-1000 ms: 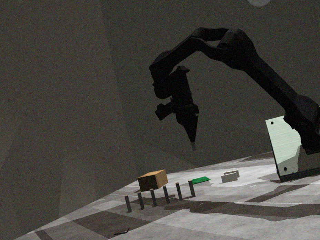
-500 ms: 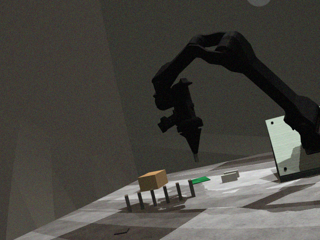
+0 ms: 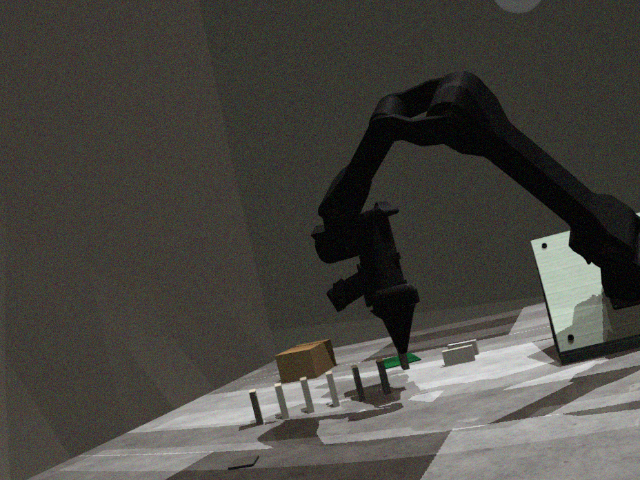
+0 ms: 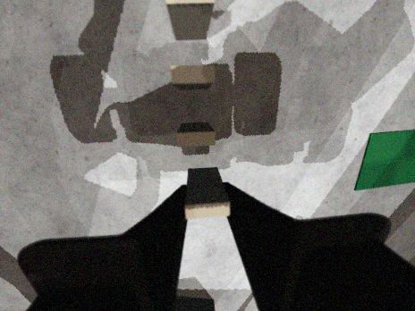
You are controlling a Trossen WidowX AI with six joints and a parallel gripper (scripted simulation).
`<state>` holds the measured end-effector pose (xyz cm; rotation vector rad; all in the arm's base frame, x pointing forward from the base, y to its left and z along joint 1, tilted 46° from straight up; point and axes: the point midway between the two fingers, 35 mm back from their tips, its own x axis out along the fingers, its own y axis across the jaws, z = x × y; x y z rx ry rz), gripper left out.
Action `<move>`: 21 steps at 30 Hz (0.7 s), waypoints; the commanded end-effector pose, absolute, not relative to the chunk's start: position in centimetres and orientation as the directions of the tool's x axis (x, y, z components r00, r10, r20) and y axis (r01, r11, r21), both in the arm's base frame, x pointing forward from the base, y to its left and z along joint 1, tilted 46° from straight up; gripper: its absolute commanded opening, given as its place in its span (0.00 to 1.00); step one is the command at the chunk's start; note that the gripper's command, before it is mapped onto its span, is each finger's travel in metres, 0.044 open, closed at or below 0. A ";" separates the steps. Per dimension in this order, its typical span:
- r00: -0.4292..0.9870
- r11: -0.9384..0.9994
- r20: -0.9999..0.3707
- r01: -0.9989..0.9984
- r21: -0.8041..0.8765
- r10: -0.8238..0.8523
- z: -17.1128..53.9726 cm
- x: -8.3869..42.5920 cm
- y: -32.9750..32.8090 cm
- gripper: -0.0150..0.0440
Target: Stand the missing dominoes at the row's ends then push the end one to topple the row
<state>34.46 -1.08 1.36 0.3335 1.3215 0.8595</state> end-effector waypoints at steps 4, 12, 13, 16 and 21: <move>0.009 0.654 -0.697 -0.355 0.668 0.717 -0.1 34.0 0.9 0.44; 0.009 0.654 -0.697 -0.355 0.668 0.717 -0.1 34.0 0.9 0.44; 0.009 0.654 -0.697 -0.355 0.668 0.717 -0.1 34.0 0.9 0.44; 0.009 0.654 -0.697 -0.355 0.668 0.717 -0.1 34.0 0.9 0.52; 0.009 0.654 -0.697 -0.355 0.668 0.717 -0.1 34.0 0.9 0.75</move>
